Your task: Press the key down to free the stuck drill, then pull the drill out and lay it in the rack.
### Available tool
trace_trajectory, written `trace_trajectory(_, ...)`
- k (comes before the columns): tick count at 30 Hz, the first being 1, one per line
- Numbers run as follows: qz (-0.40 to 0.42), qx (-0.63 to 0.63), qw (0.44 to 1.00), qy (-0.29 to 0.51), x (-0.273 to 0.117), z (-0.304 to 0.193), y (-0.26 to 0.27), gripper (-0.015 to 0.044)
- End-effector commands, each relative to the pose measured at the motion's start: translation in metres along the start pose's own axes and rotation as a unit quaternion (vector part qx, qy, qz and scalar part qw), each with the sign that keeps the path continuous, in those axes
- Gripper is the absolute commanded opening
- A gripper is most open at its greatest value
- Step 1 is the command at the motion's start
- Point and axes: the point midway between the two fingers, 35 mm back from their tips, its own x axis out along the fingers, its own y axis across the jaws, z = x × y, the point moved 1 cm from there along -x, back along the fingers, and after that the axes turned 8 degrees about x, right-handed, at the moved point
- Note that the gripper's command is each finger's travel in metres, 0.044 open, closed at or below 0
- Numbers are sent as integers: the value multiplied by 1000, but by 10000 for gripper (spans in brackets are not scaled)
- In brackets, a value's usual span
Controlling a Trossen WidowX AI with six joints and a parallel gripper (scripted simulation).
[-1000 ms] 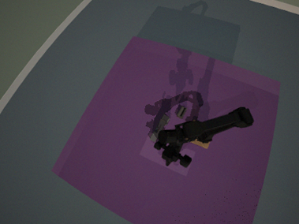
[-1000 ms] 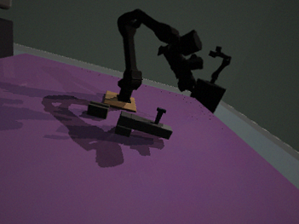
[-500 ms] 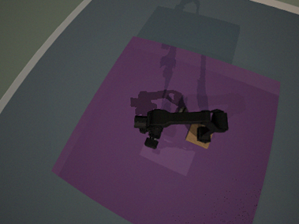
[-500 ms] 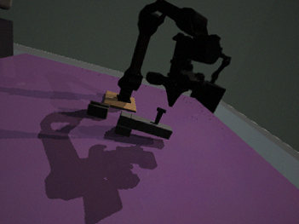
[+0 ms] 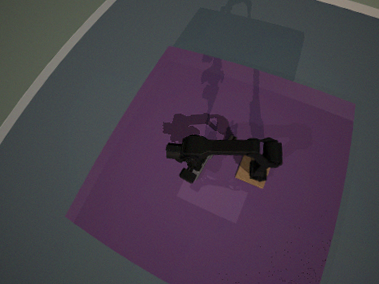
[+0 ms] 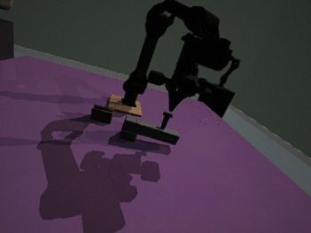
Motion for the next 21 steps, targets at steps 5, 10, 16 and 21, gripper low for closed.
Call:
trace_trajectory(5,-6,8,1000,0,11,3,-3,0)
trace_trajectory(10,-6,8,1000,0,13,2,-4,0)
trace_trajectory(16,-6,8,1000,0,12,2,-4,0)
trace_trajectory(21,-6,8,1000,0,11,2,-4,0)
